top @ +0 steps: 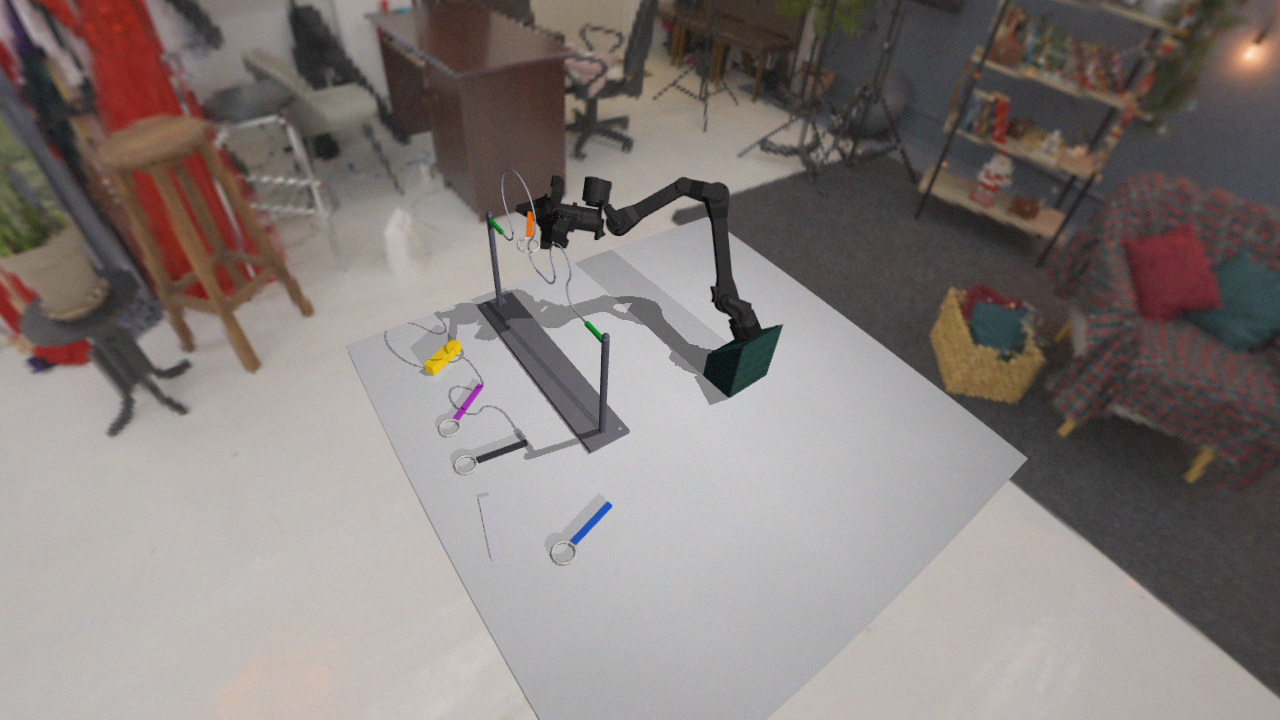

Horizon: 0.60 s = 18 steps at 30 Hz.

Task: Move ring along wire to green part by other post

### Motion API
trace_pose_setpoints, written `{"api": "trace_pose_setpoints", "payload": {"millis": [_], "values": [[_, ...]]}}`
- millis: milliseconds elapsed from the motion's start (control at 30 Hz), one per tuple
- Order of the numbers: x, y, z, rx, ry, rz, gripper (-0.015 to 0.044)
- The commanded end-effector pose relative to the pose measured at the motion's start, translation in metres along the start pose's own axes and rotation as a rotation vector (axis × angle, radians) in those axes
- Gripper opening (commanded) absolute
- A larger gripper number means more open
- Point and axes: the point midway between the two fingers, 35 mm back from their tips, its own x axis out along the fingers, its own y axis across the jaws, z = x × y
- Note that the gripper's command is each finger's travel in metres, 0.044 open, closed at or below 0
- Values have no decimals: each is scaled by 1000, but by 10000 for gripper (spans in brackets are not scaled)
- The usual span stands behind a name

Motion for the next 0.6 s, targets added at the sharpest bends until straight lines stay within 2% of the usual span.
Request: {"api": "trace_pose_setpoints", "payload": {"millis": [0, 567], "values": [[-3, 19, 3, 91, 8, 60, -150], [-19, 72, 18, 413, 53, 248, -150]]}}
